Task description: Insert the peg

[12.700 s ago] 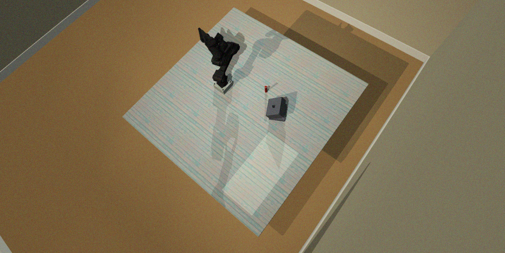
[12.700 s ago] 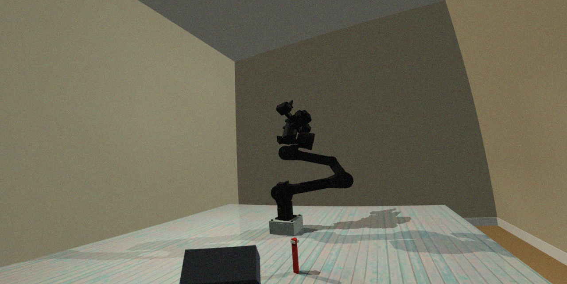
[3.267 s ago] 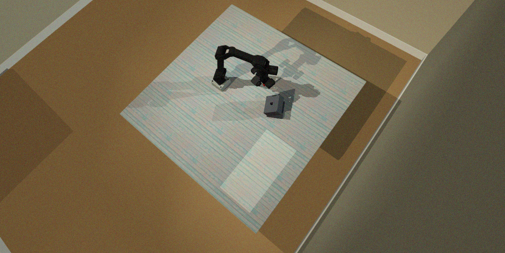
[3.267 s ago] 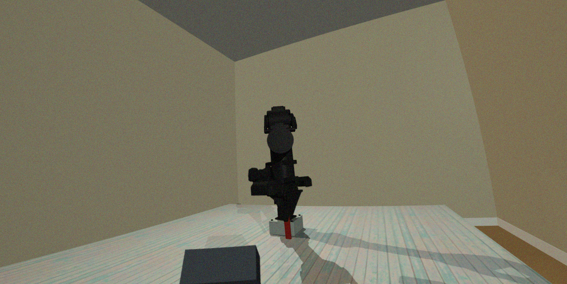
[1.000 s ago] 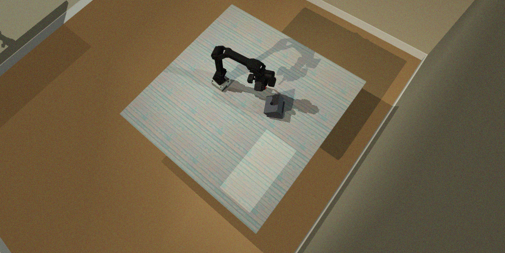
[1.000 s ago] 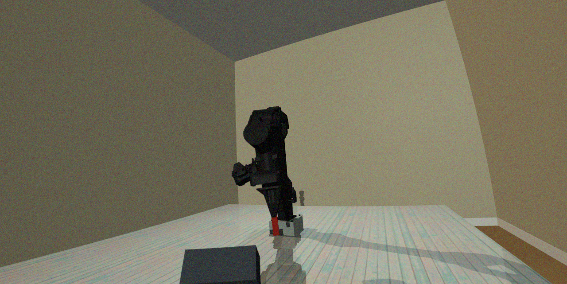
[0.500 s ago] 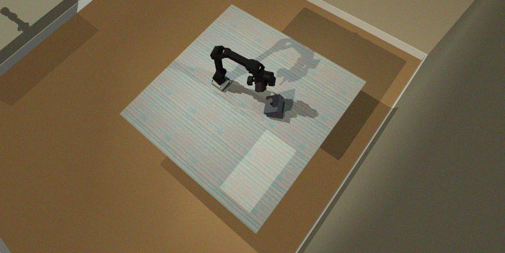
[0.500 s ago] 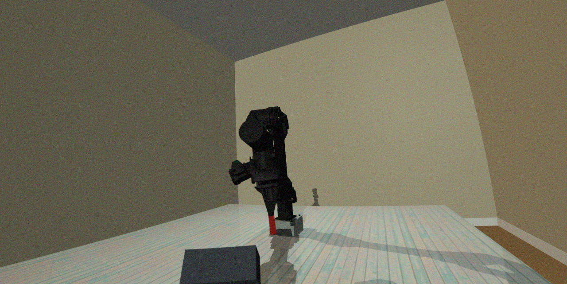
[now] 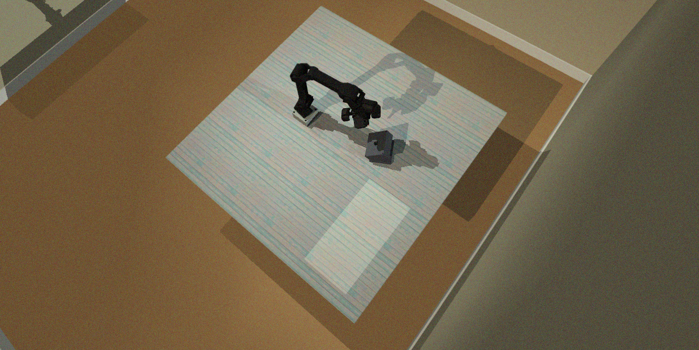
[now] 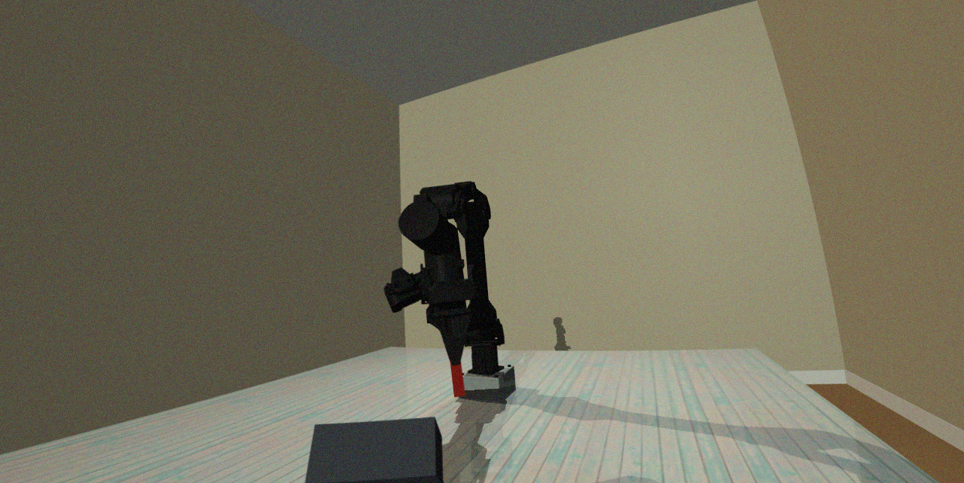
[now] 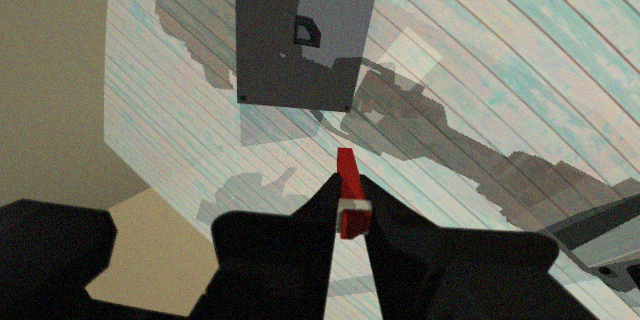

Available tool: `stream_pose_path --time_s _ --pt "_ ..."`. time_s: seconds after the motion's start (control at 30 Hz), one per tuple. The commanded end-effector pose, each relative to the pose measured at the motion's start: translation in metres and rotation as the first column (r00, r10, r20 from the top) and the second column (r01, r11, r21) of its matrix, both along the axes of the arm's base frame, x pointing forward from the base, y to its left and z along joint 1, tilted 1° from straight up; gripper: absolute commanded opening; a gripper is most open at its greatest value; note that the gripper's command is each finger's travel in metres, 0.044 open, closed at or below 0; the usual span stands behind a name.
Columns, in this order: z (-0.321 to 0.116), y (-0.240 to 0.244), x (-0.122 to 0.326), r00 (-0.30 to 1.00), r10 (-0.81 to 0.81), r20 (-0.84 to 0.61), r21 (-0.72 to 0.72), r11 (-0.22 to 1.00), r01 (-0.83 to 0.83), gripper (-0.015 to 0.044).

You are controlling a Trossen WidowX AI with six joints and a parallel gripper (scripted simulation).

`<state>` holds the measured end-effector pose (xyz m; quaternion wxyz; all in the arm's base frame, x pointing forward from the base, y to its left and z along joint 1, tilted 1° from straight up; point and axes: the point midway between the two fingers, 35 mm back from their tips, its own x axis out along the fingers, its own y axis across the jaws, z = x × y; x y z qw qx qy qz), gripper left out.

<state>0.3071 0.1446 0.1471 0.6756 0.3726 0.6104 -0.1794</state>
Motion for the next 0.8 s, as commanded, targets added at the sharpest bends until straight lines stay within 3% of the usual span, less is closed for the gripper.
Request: stream_pose_path --time_s 0.0,0.77 --pt "0.0011 -0.0018 0.0014 0.999 0.035 0.015 0.002 0.999 -0.035 0.0000" --pt "0.0066 -0.0117 0.0077 0.972 0.214 0.094 -0.022 0.977 -0.213 0.0000"
